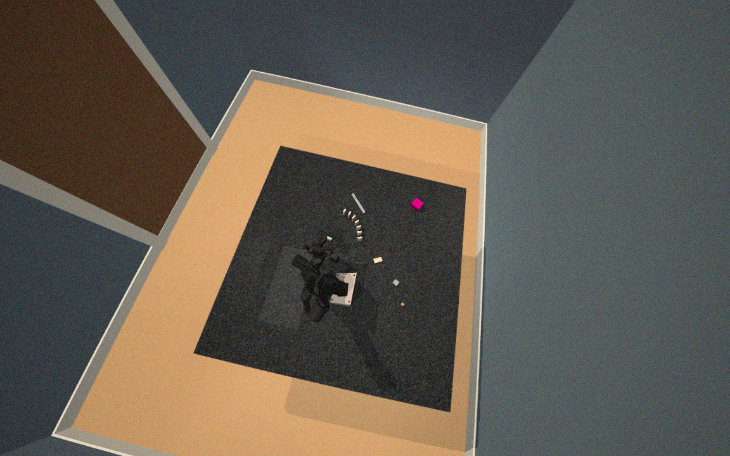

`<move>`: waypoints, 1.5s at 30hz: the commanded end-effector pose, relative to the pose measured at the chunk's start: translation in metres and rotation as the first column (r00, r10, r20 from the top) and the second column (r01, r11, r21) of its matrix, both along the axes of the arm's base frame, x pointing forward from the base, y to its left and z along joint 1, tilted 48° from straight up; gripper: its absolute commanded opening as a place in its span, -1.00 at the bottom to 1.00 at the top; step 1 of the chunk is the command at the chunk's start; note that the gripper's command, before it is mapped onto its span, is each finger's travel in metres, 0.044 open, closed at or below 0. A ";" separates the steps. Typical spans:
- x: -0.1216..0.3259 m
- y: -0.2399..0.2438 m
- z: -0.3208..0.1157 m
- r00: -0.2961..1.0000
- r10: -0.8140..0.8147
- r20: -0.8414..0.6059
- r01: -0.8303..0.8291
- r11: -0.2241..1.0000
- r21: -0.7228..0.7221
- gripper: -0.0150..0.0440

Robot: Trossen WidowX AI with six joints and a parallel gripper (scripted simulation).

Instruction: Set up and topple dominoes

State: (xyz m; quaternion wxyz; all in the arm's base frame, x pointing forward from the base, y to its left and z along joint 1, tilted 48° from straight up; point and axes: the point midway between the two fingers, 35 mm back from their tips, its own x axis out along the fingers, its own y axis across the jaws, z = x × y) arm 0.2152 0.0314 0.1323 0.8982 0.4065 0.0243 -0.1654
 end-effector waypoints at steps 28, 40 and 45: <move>0.011 0.030 -0.018 1.000 -0.006 -0.017 0.006 1.000 0.011 -0.13; 0.014 0.044 -0.029 1.000 -0.006 -0.020 0.007 1.000 0.011 -0.13; 0.015 0.050 -0.035 1.000 -0.006 -0.019 0.006 1.000 0.010 -0.13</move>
